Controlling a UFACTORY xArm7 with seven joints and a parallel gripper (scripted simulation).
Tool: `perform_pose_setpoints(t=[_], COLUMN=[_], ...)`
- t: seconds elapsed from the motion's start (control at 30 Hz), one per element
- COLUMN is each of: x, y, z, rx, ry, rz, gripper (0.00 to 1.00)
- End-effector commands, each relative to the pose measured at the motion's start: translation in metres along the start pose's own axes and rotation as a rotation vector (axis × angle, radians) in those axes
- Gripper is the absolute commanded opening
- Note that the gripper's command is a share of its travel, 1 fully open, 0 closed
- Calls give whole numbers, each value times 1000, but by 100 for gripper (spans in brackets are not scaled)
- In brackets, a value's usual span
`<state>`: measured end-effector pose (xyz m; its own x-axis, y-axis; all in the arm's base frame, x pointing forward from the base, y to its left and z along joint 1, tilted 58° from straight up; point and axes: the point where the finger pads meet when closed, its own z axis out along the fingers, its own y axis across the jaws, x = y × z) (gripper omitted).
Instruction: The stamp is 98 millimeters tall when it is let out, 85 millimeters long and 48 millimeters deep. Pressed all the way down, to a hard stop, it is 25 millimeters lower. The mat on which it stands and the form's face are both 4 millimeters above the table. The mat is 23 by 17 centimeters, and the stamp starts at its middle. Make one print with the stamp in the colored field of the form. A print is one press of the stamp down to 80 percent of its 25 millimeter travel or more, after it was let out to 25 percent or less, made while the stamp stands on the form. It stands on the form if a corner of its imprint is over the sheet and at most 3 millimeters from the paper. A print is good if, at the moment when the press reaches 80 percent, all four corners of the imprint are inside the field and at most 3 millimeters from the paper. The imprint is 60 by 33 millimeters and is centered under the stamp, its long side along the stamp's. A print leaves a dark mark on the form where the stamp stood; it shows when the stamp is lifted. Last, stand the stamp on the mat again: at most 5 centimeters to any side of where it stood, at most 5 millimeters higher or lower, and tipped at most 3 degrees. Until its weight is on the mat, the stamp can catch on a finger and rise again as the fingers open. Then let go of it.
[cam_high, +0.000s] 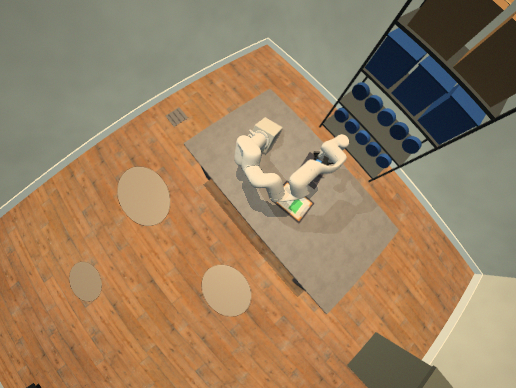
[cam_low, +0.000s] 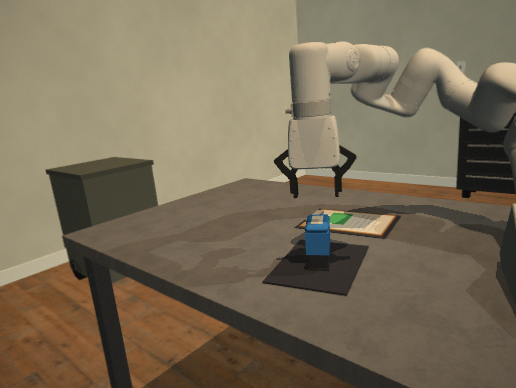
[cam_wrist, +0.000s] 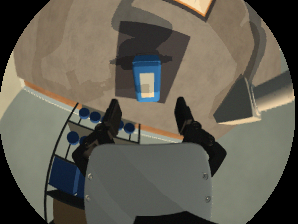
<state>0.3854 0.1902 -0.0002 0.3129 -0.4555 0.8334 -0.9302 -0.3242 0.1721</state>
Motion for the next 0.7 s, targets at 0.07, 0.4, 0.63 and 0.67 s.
perform_pose_setpoints(t=[0.07, 0.4, 0.63, 0.67], x=[-1, -1, -1, -1], y=[0, 0, 0, 0], z=[-2, 15, 37, 41], rx=[4, 4, 4, 4], ry=[-2, -2, -2, -2], rz=[-2, -2, -2, -2], gripper=[91, 91, 91, 91])
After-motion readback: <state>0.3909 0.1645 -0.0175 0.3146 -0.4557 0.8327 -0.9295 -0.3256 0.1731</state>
